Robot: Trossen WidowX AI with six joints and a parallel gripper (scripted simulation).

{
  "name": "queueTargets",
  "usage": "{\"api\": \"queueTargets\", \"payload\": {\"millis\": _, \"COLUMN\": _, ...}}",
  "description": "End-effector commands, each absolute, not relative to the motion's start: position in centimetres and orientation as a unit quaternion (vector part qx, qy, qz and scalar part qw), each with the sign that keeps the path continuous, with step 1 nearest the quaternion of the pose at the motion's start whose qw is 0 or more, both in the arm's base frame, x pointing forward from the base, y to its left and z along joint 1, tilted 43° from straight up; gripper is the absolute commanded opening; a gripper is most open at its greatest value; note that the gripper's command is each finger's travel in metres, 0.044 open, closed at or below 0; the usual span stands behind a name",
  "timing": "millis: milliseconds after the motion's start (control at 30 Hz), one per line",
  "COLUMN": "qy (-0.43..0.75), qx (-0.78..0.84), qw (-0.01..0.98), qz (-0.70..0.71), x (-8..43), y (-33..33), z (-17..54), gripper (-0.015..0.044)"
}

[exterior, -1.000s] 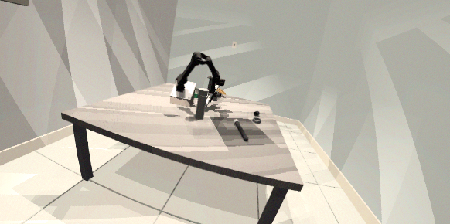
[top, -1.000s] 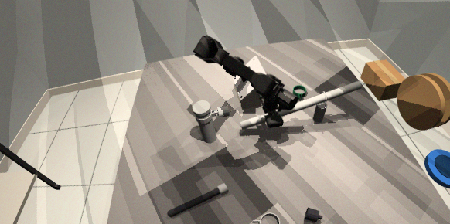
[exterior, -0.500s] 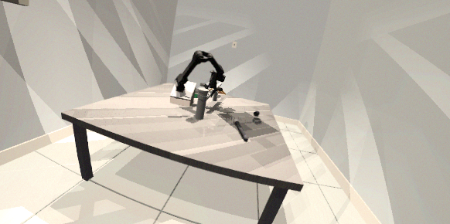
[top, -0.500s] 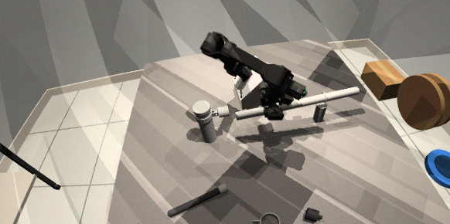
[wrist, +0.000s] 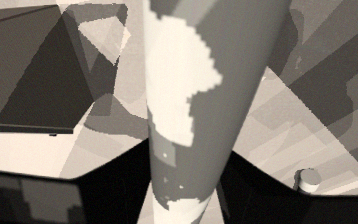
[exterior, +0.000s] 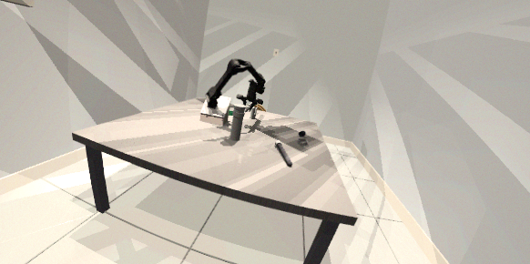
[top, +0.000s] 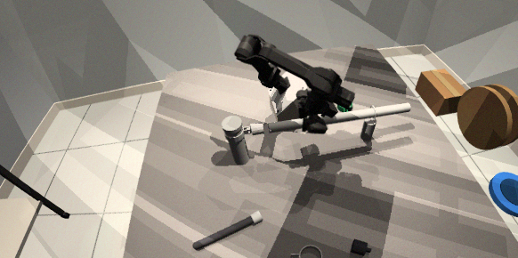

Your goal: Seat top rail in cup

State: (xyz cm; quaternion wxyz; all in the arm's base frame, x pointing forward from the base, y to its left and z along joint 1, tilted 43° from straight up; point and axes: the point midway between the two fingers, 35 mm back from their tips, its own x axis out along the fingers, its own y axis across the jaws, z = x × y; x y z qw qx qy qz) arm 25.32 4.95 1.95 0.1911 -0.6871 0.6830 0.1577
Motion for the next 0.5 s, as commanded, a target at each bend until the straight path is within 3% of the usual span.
{"api": "queueTargets", "payload": {"millis": 0, "qy": 0.683, "qx": -0.687, "qw": 0.191, "qz": 0.158, "x": 25.29, "y": 4.98, "z": 1.94, "gripper": 0.0}}
{"api": "queueTargets", "payload": {"millis": 467, "qy": 0.683, "qx": -0.687, "qw": 0.191, "qz": 0.158, "x": 25.37, "y": 5.07, "z": 2.13, "gripper": 0.0}}
